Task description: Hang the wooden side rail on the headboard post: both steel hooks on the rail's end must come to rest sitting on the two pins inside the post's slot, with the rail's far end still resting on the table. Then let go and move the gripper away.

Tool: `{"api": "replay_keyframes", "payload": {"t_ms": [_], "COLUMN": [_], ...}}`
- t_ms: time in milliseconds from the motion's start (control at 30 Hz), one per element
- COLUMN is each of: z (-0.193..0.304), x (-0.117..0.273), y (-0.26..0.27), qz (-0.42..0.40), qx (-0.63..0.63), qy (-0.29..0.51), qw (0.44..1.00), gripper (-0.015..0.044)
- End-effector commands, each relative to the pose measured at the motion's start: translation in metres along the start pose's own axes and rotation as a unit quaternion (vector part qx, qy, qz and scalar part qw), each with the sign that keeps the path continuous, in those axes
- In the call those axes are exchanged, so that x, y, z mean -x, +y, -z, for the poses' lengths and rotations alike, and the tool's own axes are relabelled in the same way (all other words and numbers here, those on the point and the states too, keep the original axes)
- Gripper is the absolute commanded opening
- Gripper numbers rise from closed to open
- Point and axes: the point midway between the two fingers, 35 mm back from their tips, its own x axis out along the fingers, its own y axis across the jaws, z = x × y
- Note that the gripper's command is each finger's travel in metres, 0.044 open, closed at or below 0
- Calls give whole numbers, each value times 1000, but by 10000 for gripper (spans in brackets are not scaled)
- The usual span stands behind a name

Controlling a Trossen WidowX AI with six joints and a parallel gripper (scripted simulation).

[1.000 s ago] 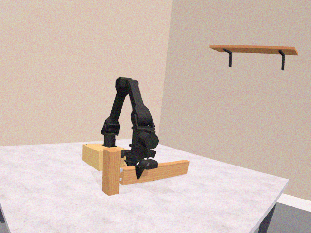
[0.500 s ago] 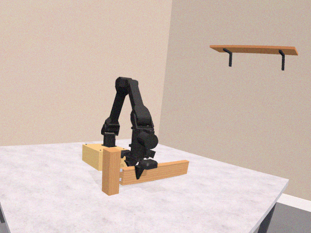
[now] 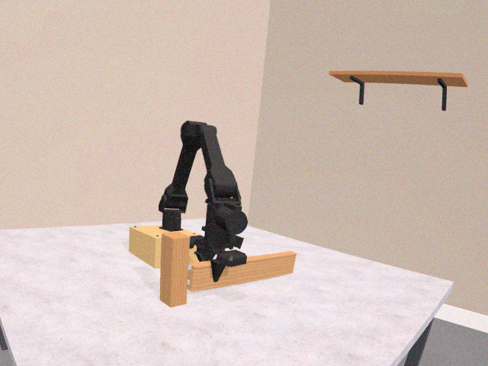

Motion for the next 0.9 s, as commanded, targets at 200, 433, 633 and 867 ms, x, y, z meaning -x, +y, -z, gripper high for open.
{"api": "replay_keyframes", "payload": {"t_ms": [200,433,633,867], "z": [2,3,4,5], "x": [2,2,1,0], "y": [-3,-2,-1,-1], "qz": [2,2,2,2], "qx": [3,3,3,3], "qy": [3,3,3,3], "qw": [1000,1000,1000,1000], "gripper": [0,0,0,0]}}
